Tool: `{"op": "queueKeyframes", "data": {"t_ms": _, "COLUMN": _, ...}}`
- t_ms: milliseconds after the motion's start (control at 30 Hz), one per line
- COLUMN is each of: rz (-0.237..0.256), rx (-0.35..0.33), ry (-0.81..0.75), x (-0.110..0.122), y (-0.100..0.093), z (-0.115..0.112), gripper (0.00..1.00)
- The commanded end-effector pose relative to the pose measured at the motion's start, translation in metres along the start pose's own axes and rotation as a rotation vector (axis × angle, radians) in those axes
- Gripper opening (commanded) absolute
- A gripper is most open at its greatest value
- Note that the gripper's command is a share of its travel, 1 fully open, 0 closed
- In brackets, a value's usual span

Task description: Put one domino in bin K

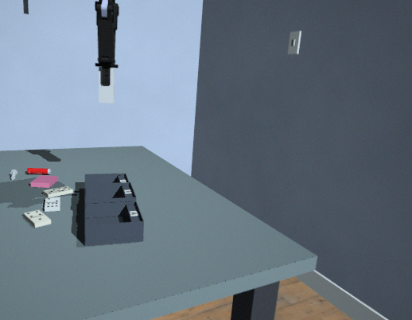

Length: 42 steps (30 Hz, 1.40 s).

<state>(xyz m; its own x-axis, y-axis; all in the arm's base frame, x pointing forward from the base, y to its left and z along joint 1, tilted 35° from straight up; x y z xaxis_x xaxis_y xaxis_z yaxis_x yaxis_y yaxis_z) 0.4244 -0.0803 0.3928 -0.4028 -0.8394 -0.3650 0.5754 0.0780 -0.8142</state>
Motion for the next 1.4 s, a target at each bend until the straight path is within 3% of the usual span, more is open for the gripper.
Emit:
{"op": "queueKeyframes", "data": {"t_ms": 0, "rz": -0.001, "rx": -0.003, "ry": 0.046, "x": 0.007, "y": 0.004, "z": -0.003, "gripper": 0.25}}
{"op": "queueKeyframes", "data": {"t_ms": 100, "rz": -0.001, "rx": -0.003, "ry": 0.188, "x": 0.026, "y": 0.018, "z": -0.012, "gripper": 0.25}}
{"op": "queueKeyframes", "data": {"t_ms": 833, "rz": -0.024, "rx": -0.057, "ry": 0.69, "x": 0.147, "y": 0.115, "z": -0.071, "gripper": 0.25}}
{"op": "queueKeyframes", "data": {"t_ms": 1367, "rz": -0.002, "rx": -0.002, "ry": 0.958, "x": 0.148, "y": 0.117, "z": -0.069, "gripper": 0.25}}
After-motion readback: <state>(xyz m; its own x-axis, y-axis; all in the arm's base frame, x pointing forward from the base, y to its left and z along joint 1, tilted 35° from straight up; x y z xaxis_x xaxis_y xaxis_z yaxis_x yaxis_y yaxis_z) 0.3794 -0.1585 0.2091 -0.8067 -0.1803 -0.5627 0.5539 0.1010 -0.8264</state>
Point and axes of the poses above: the point where the finger pads meet when closed, its own y axis out along the fingers, its own x axis across the jaws, z = x × y, the point moved 1 cm from there along -y, back along the fingers, and after that the axes turned 10 degrees about y, right-handed, at the moved point
